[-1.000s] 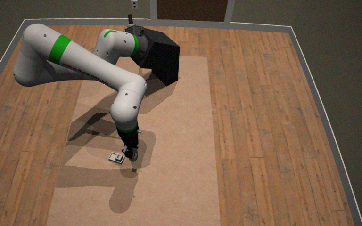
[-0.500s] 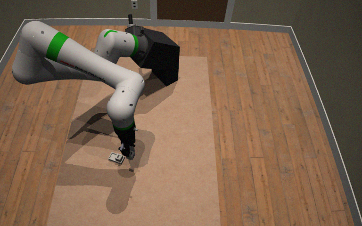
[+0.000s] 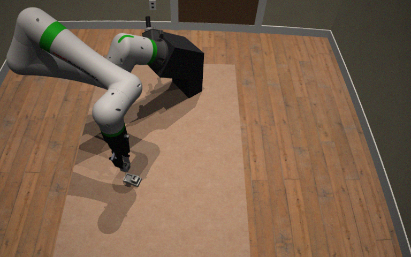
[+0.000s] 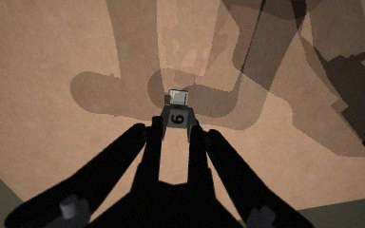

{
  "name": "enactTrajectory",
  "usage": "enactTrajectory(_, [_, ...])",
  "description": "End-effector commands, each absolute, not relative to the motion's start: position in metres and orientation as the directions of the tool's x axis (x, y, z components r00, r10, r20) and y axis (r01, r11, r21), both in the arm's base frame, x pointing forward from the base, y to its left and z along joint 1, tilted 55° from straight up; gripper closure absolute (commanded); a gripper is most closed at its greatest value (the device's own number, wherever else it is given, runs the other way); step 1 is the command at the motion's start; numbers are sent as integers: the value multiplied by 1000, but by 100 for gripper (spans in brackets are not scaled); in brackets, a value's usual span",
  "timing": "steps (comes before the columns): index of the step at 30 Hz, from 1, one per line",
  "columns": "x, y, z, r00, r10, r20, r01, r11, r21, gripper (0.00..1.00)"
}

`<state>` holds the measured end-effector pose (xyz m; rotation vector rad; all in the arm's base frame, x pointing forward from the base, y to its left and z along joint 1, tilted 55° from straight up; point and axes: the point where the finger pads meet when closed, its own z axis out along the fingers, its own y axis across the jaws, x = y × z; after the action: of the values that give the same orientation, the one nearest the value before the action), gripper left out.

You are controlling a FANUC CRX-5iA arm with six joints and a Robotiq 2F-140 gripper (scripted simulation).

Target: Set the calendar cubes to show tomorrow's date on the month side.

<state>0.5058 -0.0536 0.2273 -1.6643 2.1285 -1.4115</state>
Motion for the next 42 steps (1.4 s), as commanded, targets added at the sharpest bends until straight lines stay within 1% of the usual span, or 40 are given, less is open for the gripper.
enactTrajectory(1, [505,-54,228,-400,-805,439,-717,-23,-696,75])
enactTrajectory(13, [508,-57,226,-400,-805,439,-718,-23,-696,75])
enactTrajectory(33, [537,-87,197,-400,-805,439,-718,-23,-696,75])
enactTrajectory(42, [541,-92,192,-400,-805,439,-718,-23,-696,75])
